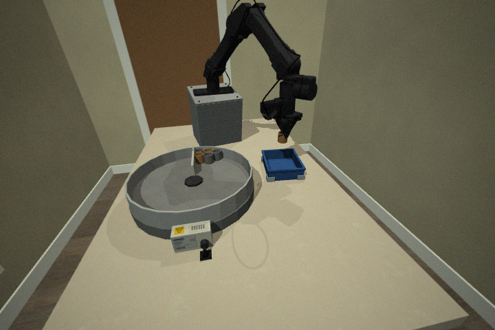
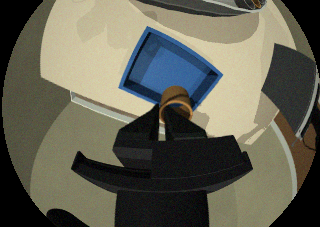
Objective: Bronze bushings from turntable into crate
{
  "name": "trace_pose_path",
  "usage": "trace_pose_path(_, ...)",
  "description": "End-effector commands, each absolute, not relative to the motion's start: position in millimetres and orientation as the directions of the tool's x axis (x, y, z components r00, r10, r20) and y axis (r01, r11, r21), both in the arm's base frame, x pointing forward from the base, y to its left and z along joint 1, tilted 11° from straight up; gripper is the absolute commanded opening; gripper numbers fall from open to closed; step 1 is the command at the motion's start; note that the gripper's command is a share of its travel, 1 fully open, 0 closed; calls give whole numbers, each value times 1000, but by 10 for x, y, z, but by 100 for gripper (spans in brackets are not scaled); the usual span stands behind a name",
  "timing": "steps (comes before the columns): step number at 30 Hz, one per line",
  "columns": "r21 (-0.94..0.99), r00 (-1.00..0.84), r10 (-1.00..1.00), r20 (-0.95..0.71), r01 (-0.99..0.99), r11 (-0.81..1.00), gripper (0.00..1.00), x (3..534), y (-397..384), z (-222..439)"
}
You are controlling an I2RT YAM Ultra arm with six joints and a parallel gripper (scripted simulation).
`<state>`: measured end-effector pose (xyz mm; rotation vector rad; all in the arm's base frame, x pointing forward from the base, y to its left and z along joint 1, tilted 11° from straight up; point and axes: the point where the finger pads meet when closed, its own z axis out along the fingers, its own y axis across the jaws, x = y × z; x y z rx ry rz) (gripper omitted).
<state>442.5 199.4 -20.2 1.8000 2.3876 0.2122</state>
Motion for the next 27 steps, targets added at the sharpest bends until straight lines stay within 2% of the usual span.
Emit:
trace_pose_path(1,209,-264,964,-42,941,267,0,4469,2015,-92)
trace_pose_path(27,225,-267,963,-40,936,269,0,4487,2024,-14)
